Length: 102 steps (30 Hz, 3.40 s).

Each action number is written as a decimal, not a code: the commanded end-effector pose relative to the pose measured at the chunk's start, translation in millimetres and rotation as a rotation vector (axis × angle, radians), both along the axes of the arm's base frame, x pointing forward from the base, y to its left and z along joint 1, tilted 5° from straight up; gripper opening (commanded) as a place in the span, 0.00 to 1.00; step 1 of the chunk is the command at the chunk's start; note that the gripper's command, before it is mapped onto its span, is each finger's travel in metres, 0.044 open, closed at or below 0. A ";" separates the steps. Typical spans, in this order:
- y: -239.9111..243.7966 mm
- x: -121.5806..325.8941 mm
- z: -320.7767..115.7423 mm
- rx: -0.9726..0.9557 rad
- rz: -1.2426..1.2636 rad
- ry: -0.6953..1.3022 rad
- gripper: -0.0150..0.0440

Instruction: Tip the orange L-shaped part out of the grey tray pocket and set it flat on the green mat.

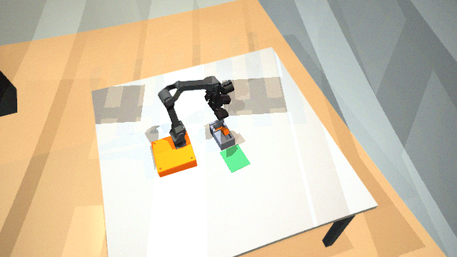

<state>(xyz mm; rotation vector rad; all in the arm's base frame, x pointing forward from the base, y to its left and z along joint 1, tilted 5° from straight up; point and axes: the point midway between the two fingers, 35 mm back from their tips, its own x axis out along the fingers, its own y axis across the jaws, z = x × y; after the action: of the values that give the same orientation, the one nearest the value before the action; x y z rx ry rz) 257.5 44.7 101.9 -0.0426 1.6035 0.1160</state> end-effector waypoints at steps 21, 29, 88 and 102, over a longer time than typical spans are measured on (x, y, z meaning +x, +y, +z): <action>-22.9 8.0 0.2 -0.023 -0.489 0.020 0.73; -67.9 15.9 -0.1 -0.070 -1.400 0.061 0.73; -73.2 13.7 -75.7 -0.072 -1.560 0.070 0.51; -73.2 13.7 -75.7 -0.072 -1.560 0.070 0.25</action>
<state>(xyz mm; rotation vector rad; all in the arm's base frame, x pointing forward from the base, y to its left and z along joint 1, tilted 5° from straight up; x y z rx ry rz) 271.2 -28.5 25.9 1.1346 1.3185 -1.1424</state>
